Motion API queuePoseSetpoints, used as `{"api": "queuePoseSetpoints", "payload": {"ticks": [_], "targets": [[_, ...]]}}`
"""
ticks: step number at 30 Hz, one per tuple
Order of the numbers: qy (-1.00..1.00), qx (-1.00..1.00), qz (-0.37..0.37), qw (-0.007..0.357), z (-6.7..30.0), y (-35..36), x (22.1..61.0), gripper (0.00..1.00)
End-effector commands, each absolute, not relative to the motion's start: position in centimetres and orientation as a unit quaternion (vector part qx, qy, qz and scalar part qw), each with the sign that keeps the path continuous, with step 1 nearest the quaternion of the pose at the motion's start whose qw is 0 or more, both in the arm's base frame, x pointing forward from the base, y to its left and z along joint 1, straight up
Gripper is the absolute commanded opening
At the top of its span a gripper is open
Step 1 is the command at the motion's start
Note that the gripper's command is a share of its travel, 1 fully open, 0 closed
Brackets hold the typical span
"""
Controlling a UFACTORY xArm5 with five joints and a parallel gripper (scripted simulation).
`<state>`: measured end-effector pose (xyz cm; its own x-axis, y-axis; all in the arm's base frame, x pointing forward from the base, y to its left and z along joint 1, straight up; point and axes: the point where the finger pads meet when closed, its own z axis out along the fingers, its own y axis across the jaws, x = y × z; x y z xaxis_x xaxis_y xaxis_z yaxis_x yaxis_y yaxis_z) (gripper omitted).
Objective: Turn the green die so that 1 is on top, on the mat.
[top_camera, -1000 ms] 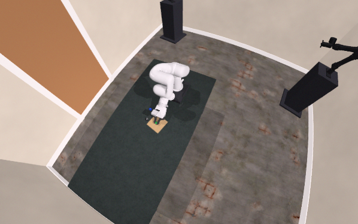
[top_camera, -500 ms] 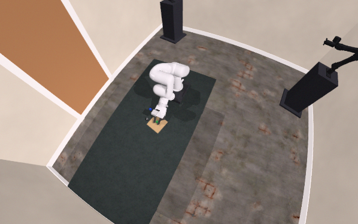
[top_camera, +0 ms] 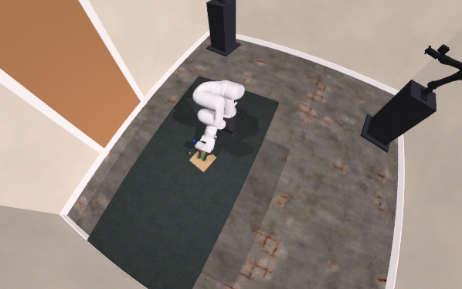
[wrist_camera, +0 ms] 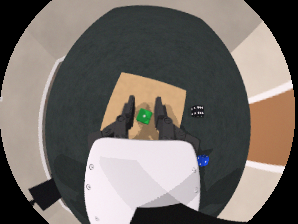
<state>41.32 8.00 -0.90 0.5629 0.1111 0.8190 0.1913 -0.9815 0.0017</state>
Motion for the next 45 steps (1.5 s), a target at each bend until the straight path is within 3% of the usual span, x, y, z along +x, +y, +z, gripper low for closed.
{"api": "queuePoseSetpoints", "payload": {"ticks": [1,26,45], "targets": [[-0.086,-0.882,-0.46,0.044,-0.8,8.0,41.4,0.36],[-0.086,-0.882,-0.46,0.044,-0.7,8.0,41.2,0.36],[-0.086,-0.882,-0.46,0.044,2.0,7.2,37.4,0.36]]}}
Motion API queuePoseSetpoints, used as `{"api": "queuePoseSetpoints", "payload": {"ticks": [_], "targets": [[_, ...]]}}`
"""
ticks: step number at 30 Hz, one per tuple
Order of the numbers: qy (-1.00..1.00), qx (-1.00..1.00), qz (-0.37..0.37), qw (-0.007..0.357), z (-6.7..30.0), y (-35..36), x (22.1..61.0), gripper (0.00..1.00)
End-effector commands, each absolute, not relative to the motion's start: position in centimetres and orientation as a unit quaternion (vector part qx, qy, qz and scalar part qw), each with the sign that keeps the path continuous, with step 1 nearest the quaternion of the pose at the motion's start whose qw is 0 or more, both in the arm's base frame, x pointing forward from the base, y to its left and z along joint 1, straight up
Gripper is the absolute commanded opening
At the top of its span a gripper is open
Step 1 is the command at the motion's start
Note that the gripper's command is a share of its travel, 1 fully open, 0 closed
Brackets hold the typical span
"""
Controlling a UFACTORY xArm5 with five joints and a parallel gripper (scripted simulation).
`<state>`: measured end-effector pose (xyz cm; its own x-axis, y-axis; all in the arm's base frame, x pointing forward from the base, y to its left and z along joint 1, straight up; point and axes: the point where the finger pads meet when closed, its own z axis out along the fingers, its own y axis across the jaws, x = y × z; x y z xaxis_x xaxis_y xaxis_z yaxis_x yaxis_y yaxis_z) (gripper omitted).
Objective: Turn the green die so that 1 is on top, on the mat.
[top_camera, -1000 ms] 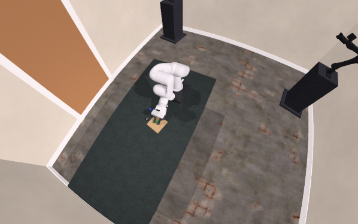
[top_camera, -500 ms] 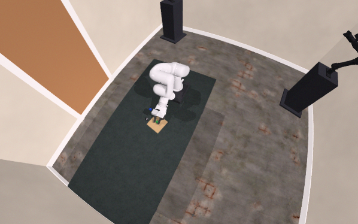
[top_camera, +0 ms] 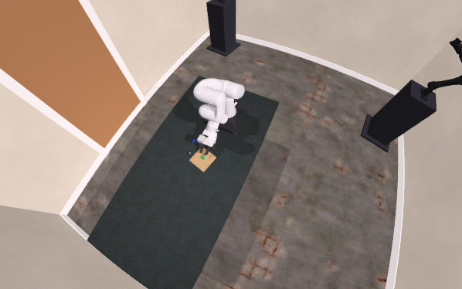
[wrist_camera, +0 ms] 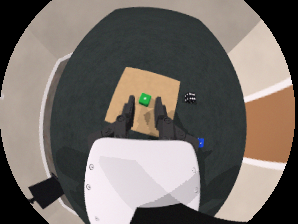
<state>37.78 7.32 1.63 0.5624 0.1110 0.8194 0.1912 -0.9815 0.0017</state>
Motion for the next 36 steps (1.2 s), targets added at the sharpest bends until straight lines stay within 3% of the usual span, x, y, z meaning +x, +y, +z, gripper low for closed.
{"api": "queuePoseSetpoints", "payload": {"ticks": [1,13,24,36], "targets": [[-0.086,-0.882,-0.46,0.044,2.0,7.2,37.4,0.36],[-0.086,-0.882,-0.461,0.044,3.4,7.2,37.3,0.36],[-0.086,-0.882,-0.461,0.044,7.5,7.2,37.3,0.36],[-0.086,-0.884,-0.457,0.043,7.9,7.2,37.3,0.36]]}}
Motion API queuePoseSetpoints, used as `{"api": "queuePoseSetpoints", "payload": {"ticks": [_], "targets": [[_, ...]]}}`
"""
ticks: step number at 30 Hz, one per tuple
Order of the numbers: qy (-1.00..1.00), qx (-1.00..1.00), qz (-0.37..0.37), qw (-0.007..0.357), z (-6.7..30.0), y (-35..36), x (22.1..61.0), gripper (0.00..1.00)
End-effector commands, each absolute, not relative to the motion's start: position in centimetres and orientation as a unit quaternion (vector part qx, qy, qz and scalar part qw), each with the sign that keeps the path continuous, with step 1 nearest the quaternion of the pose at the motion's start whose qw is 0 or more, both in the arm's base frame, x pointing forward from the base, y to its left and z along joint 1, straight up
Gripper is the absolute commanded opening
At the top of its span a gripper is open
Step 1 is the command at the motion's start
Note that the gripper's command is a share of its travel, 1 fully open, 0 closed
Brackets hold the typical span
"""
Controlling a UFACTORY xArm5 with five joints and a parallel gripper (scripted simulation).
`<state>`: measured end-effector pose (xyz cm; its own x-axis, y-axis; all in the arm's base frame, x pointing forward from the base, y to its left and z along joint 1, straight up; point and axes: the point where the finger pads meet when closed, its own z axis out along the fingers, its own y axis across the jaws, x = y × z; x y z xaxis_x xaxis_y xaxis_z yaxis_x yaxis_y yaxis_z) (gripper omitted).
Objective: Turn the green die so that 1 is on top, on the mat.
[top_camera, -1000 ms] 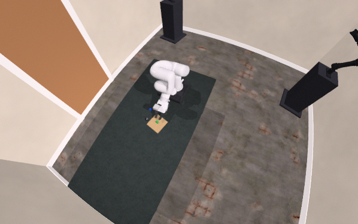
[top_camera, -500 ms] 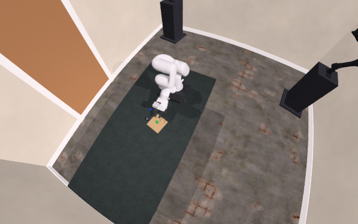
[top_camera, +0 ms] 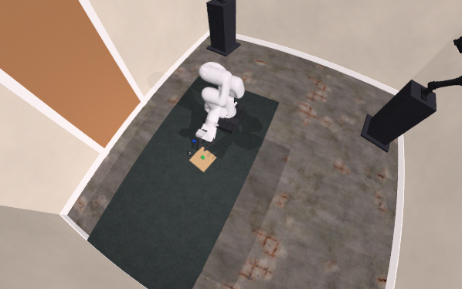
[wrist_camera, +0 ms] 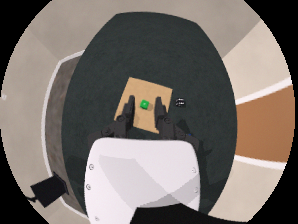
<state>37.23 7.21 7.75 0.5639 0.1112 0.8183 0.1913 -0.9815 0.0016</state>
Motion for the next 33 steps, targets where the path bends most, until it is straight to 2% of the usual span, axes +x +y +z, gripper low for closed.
{"api": "queuePoseSetpoints", "payload": {"ticks": [1,11,19,25,28,33], "targets": [[-0.086,-0.885,-0.455,0.043,7.9,7.2,37.4,0.36],[-0.088,-0.908,-0.407,0.039,8.1,7.3,38.0,0.36],[-0.092,-0.948,-0.304,0.029,8.6,7.6,39.1,0.36],[-0.093,-0.964,-0.249,0.023,9.1,7.7,39.8,0.36],[-0.093,-0.964,-0.246,0.023,9.1,7.7,39.8,0.36],[-0.095,-0.981,-0.167,0.016,9.7,7.8,40.7,0.36]]}}
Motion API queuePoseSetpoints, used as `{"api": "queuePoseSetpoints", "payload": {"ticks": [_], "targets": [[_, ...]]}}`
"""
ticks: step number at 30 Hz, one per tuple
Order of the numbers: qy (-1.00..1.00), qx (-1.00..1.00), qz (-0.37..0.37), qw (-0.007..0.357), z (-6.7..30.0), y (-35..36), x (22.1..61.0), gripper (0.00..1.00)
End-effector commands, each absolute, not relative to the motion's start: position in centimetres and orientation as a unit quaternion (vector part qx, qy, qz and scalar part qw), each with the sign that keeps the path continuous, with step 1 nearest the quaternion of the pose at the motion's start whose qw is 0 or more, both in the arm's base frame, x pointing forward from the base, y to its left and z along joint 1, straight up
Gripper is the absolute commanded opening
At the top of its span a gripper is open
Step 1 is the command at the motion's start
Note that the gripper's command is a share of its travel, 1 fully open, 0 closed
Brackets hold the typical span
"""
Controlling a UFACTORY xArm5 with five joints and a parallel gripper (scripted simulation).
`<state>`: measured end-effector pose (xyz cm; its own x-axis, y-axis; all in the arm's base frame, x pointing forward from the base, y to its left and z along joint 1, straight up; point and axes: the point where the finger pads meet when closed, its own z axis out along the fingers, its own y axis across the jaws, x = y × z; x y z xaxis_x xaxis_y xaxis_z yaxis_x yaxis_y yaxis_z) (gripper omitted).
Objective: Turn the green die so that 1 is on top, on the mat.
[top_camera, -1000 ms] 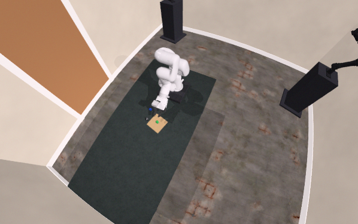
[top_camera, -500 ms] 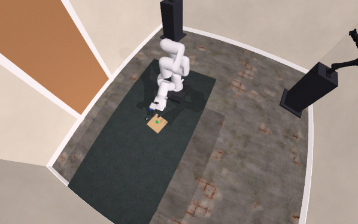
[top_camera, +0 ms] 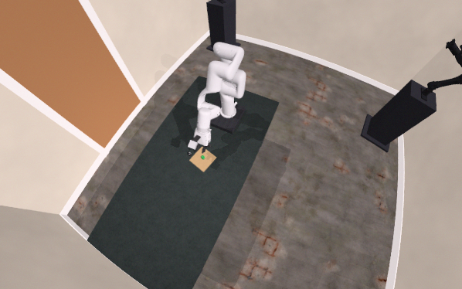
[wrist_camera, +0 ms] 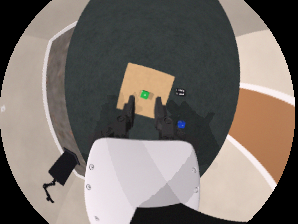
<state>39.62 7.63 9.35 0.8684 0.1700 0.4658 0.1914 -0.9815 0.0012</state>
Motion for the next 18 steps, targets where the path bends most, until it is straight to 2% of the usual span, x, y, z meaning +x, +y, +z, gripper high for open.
{"api": "queuePoseSetpoints", "payload": {"ticks": [1,10,18], "targets": [[-0.095,-0.981,-0.167,0.016,9.7,7.8,40.7,0.36],[-0.096,-0.994,-0.048,0.005,10.5,8.1,42.0,0.36],[-0.096,-0.995,-0.005,0.0,10.8,8.3,42.5,0.36]]}}
